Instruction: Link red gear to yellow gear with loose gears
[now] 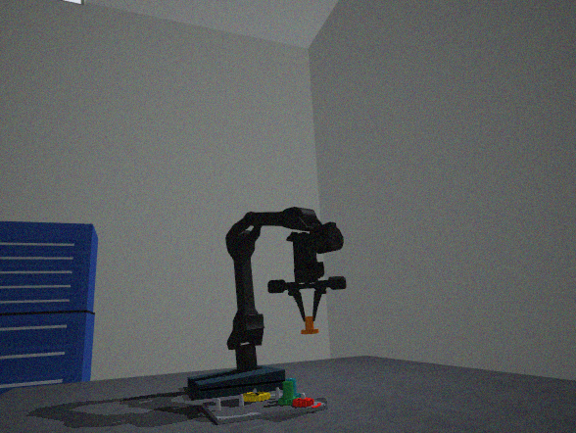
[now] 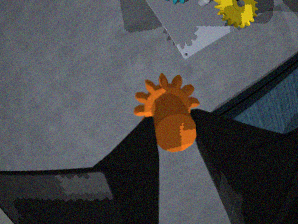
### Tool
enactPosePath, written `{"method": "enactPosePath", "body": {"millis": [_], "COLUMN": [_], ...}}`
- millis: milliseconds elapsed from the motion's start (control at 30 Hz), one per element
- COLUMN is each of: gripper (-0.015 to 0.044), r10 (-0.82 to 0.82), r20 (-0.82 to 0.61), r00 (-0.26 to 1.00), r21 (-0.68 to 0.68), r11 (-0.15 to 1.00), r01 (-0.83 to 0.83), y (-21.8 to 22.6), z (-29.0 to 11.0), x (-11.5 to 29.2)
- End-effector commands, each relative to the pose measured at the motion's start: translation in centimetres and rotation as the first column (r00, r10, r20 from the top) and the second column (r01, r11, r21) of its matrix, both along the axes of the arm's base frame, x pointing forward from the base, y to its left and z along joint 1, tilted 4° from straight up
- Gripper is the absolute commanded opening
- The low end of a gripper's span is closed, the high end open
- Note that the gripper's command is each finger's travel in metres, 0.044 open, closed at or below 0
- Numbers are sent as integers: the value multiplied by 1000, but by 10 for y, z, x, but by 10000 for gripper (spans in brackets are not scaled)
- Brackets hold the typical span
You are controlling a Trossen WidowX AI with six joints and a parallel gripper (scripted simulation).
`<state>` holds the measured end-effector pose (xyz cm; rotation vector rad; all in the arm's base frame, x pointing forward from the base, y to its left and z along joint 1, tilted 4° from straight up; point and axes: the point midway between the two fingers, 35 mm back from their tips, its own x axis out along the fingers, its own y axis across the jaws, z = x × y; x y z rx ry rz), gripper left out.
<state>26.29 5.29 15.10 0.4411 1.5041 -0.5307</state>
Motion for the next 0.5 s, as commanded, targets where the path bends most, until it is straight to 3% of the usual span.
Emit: {"method": "enactPosePath", "body": {"millis": [0, 467], "gripper": [0, 0], "r10": [2, 8], "r20": [-12, -14], "r00": [1000, 1000], "r21": [2, 1], "r11": [1000, 1000], "r01": [-2, -7], "y": [-8, -35], "z": [-8, -25], "x": [2, 11]}}
